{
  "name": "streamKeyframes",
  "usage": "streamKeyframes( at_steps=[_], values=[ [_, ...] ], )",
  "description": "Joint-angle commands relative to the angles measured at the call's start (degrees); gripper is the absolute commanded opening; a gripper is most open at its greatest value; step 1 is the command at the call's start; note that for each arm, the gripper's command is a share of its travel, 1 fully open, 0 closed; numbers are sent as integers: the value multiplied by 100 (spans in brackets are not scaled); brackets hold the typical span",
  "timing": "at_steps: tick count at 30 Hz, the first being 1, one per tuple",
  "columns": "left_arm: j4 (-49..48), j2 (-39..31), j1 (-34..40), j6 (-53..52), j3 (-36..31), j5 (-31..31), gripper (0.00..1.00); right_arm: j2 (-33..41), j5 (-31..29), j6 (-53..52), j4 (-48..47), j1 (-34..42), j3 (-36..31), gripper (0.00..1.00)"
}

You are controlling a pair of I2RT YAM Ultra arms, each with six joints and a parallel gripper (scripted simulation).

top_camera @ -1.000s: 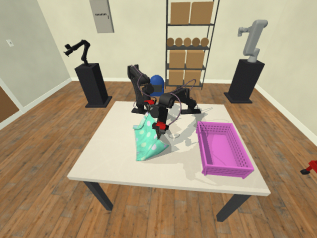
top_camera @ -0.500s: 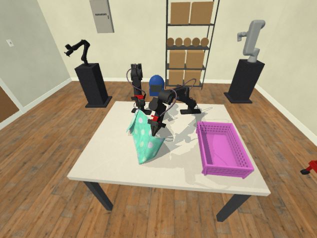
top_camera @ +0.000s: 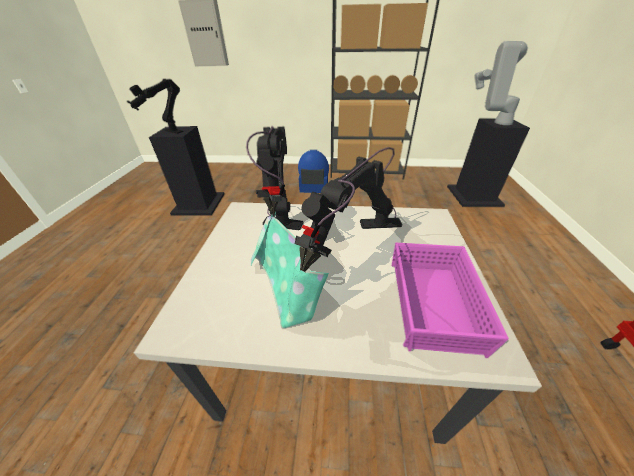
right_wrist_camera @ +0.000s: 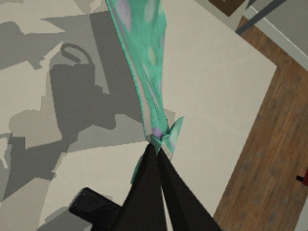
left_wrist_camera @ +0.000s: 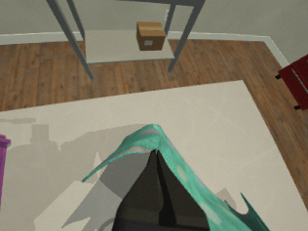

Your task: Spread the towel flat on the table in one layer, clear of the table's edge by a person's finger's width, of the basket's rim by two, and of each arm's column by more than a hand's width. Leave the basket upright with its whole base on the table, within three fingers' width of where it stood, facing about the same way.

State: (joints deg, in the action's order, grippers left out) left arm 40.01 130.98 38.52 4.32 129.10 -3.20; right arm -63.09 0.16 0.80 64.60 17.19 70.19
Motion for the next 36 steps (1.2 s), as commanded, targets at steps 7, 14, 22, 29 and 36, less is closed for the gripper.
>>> streamKeyframes(
  at_steps=[7, 14, 22, 29, 36],
  values=[
    [-1832, -570, -62, -320, -878, 199, 0, -129, -17, -51, -74, -257, 365, 0],
    [-2313, -357, -81, -476, -769, 336, 0, -192, -28, -96, -8, -422, 532, 0],
    [-2346, -435, -51, -469, -723, 310, 0, -98, -7, -83, 8, -373, 540, 0],
    [-2347, -445, -52, -464, -717, 306, 0, -98, -7, -83, 8, -373, 540, 0],
    [-2347, -444, -52, -464, -716, 306, 0, -98, -7, -83, 8, -373, 540, 0]
  ],
)
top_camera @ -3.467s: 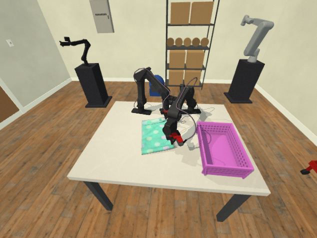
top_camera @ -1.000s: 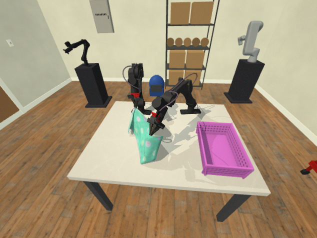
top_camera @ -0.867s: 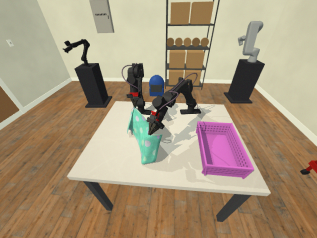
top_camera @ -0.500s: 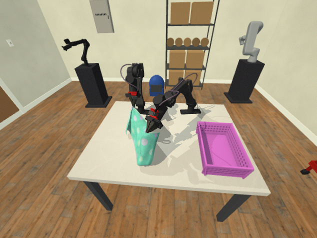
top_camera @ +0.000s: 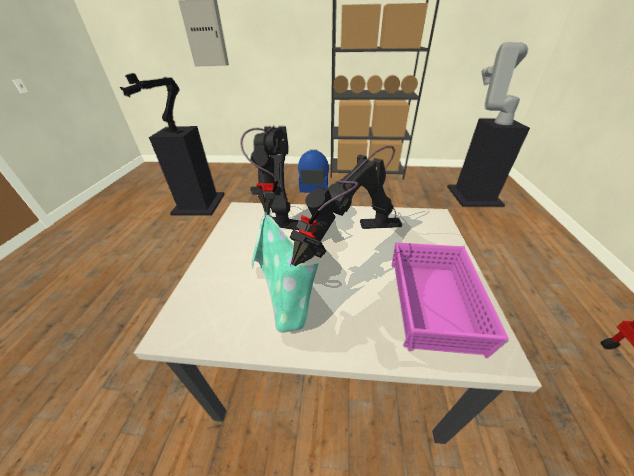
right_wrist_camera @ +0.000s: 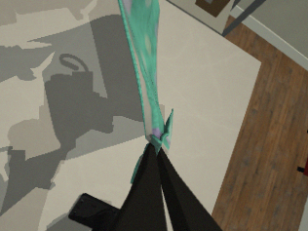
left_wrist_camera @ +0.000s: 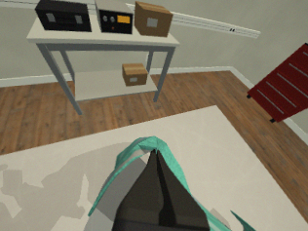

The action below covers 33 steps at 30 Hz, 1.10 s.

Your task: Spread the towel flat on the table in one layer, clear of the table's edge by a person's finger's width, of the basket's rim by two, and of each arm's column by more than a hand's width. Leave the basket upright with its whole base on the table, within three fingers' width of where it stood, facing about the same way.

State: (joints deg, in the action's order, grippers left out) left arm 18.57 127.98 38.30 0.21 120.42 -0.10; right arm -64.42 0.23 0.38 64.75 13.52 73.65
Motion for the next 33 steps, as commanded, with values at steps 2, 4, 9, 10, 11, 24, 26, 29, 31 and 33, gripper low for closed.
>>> streamKeyframes(
  at_steps=[2, 4, 9, 10, 11, 24, 26, 29, 31, 33],
  values=[
    [-203, -145, -30, -53, 152, -4, 0, 36, -14, -41, -7, -6, 195, 0],
    [-203, -145, -30, -53, 152, -4, 0, 36, -14, -41, -7, -6, 195, 0],
    [-203, -145, -30, -53, 152, -4, 0, 36, -14, -41, -7, -6, 195, 0],
    [-203, -145, -30, -53, 152, -4, 0, 36, -14, -41, -7, -6, 195, 0],
    [-203, -145, -30, -53, 152, -4, 0, 36, -14, -41, -7, -6, 195, 0],
    [-190, -42, -21, -52, -111, -1, 0, 157, -14, -41, -241, -20, -242, 0],
    [-201, -55, -21, -52, 13, -2, 0, 160, -15, -42, -247, -20, -246, 0],
    [-212, -63, -20, -52, 35, -3, 0, 94, -4, -12, -259, -4, -243, 0],
    [-140, -14, -5, -16, -71, -1, 0, 235, -14, -41, -449, -20, -529, 0],
    [-273, -211, -89, -50, -450, -3, 0, 335, 2, -28, -580, 154, -774, 0]
  ],
)
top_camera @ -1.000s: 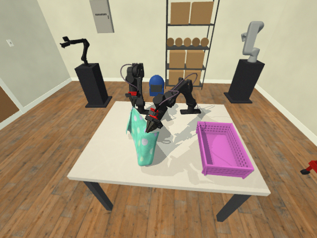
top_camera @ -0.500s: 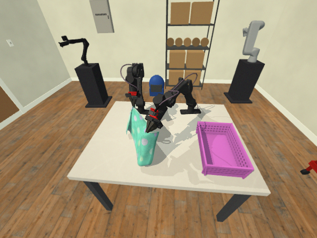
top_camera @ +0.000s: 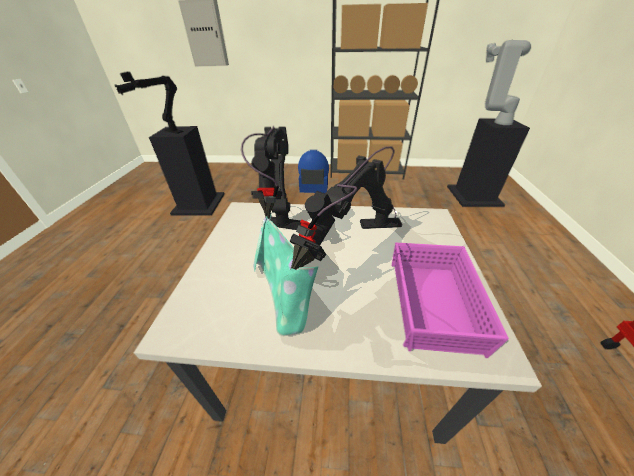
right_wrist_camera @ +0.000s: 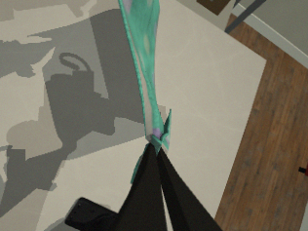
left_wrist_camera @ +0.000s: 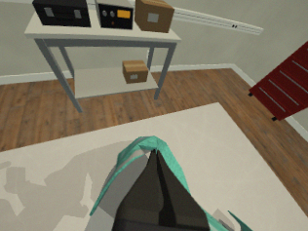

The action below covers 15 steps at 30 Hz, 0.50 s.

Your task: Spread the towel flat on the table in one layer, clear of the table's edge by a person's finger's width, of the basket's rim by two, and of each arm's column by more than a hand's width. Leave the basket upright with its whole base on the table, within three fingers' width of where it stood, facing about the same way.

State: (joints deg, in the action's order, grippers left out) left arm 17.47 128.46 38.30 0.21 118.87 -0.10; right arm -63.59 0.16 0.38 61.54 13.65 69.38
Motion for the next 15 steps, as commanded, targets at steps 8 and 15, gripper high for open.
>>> streamKeyframes(
  at_steps=[8, 15],
  values=[
    [368, -425, -190, -41, -613, -2, 0, 545, 52, 0, -599, 538, -996, 0],
    [1198, -466, -328, -35, -405, -2, 0, 857, 47, 0, -1050, 1102, -1756, 0]
  ],
)
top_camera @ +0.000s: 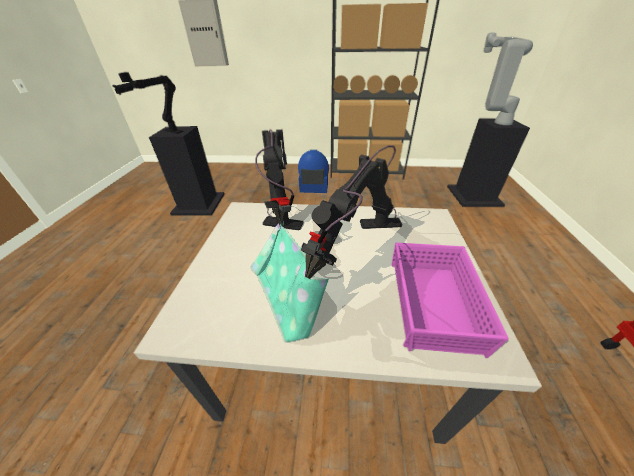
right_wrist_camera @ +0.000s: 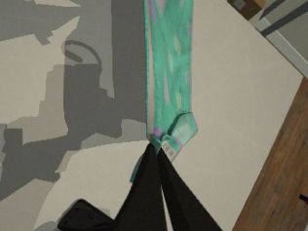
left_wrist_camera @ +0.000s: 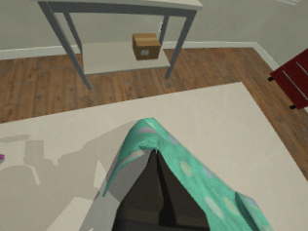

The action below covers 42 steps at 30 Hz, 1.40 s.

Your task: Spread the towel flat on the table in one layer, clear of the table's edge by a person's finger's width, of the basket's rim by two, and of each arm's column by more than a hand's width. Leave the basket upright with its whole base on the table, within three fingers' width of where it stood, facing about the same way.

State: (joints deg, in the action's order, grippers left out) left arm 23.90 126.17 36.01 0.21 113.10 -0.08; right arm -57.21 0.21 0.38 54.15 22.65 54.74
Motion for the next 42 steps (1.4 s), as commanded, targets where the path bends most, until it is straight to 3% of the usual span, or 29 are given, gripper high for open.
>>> streamKeyframes(
  at_steps=[1, 2, 6, 7, 12, 13, 15, 16, 18, 19, 23, 24, 26, 27, 33, 42],
  values=[
    [574, -235, -100, -37, 181, -4, 0, 225, 23, -16, -333, 222, -305, 0],
    [979, -216, -176, -27, 187, -1, 0, 340, 47, 22, -543, 493, -665, 0],
    [1056, -158, -129, -39, 228, -2, 0, 358, -37, -25, -606, 554, -699, 0],
    [1435, 26, -266, -27, 218, 3, 0, 443, 7, 5, -843, 849, -1058, 0],
    [1781, -62, -356, -26, 25, -2, 0, 509, 41, -9, -1194, 1219, -1453, 0],
    [1507, -284, -442, -16, -597, -6, 0, 543, 58, 28, -1450, 1519, -1780, 0],
    [1452, -326, -451, -26, -681, -6, 0, 492, 35, -11, -1528, 1571, -1808, 0],
    [979, -523, -542, -20, -1299, -15, 0, 370, 43, 25, -1773, 1870, -2125, 0],
    [849, -581, -552, -30, -1425, -11, 0, 320, 34, -14, -1875, 1918, -2148, 0],
    [546, -736, -645, -25, -1965, -18, 0, 301, 47, 14, -2143, 2209, -2427, 0],
    [384, -824, -541, -29, -2123, -4, 0, 202, -40, -29, -2311, 2261, -2454, 0],
    [94, -928, -748, -30, -2583, -12, 0, 142, -6, -12, -2592, 2543, -2701, 0],
    [5, -955, -750, -31, -2650, -7, 0, 89, 56, -21, -2677, 2560, -2715, 0],
    [-269, -1039, -840, -29, -3062, -15, 0, 7, 57, -1, -2948, 2811, -2929, 0],
    [-926, -1179, -1009, -28, -3834, -11, 0, -442, 35, -19, -3732, 3283, -3260, 0],
    [-1428, -1227, -1129, -27, -4335, -4, 0, -999, 56, -31, -4488, 3591, -3441, 0]
  ],
)
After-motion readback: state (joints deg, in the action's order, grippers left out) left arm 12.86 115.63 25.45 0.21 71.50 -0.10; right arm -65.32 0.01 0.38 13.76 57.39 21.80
